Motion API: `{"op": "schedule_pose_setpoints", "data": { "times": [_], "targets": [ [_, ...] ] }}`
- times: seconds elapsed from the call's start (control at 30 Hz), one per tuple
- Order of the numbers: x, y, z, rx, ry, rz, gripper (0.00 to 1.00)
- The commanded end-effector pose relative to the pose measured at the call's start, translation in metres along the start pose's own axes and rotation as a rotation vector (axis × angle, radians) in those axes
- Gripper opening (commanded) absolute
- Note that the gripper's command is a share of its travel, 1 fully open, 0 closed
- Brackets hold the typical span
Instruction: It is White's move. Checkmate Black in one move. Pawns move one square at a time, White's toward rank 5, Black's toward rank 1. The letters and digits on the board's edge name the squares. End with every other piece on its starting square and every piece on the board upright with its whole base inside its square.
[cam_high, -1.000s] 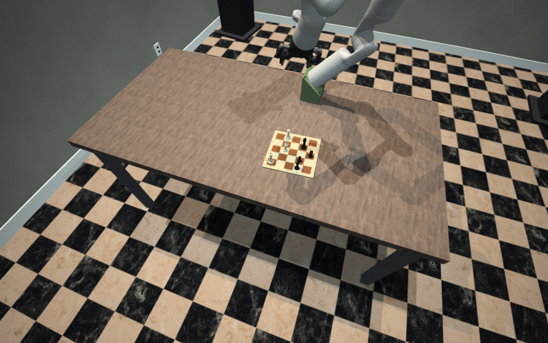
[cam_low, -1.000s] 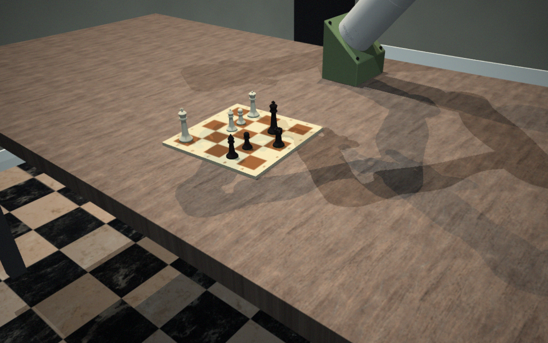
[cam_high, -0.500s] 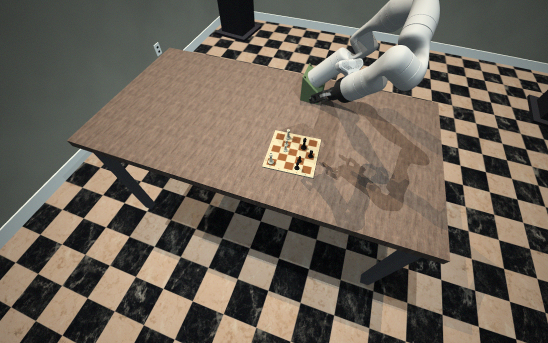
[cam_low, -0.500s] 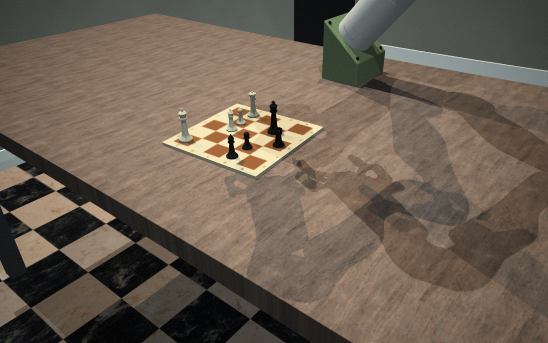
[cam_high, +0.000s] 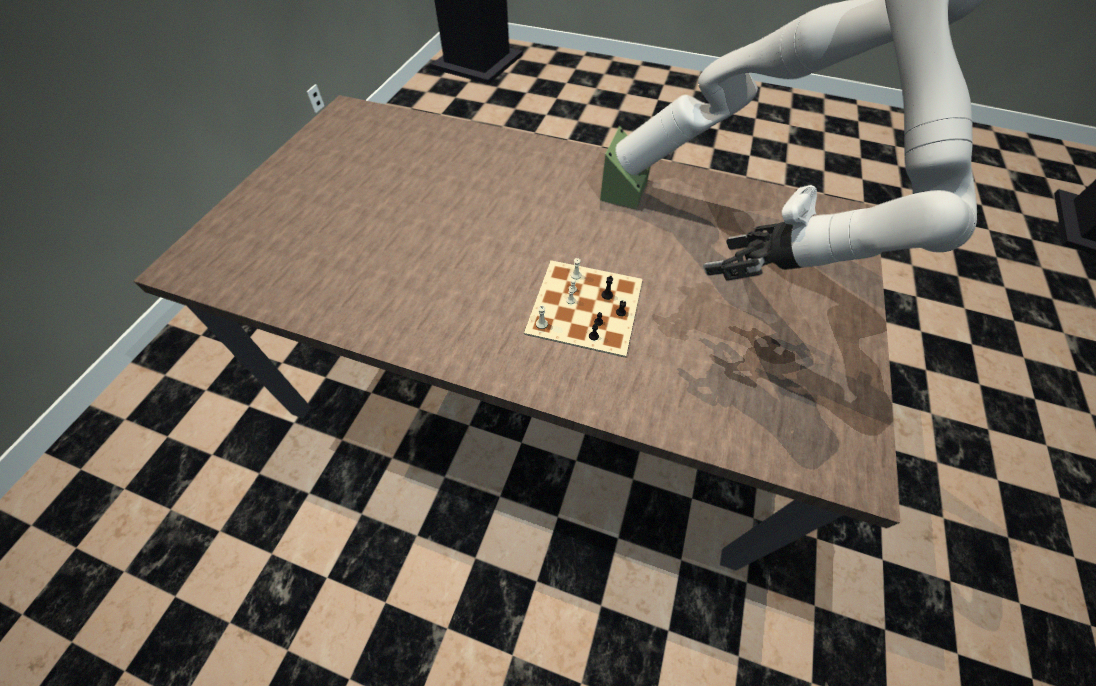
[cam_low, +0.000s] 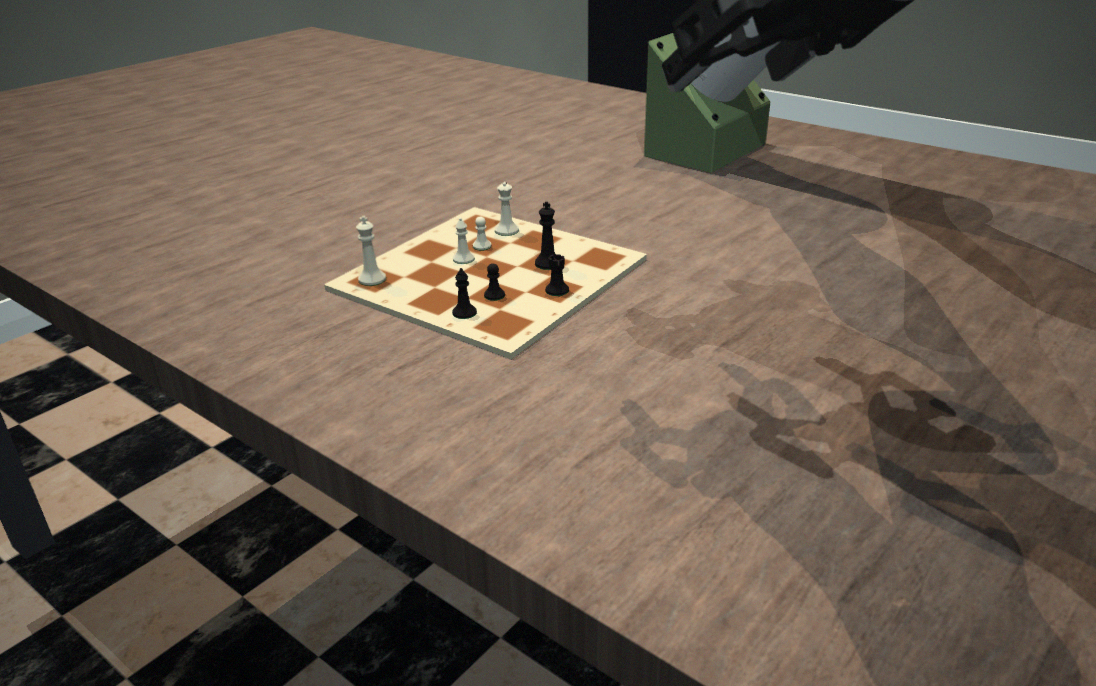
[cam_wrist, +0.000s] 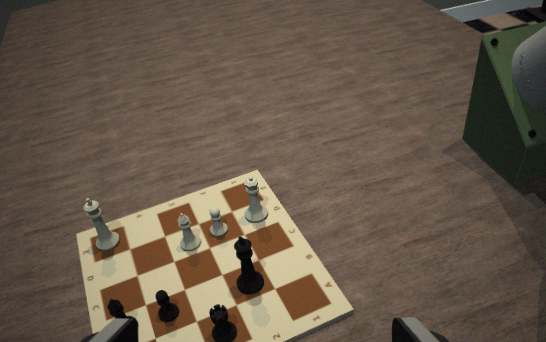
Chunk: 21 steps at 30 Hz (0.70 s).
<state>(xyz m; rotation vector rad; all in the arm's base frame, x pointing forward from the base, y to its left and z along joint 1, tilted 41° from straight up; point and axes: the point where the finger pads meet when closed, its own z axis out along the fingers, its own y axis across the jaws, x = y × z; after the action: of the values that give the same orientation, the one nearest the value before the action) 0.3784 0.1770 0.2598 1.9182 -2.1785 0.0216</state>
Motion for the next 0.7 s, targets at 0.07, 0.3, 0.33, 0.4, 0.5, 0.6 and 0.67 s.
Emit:
{"op": "schedule_pose_setpoints", "data": {
  "times": [0.07,0.3,0.33,0.4,0.5,0.6,0.67],
  "targets": [
    [-0.053,0.030,-0.028,0.104,0.017,-0.121,1.00],
    [-0.108,0.079,-0.056,0.213,0.001,-0.257,1.00],
    [-0.114,0.085,-0.059,0.226,-0.002,-0.273,1.00],
    [-0.123,0.096,-0.064,0.245,-0.008,-0.298,1.00],
    [-0.126,0.100,-0.066,0.253,-0.010,-0.308,1.00],
    [-0.133,0.108,-0.068,0.264,-0.013,-0.326,1.00],
    [-0.135,0.110,-0.070,0.268,-0.014,-0.332,1.00]
  ]
}}
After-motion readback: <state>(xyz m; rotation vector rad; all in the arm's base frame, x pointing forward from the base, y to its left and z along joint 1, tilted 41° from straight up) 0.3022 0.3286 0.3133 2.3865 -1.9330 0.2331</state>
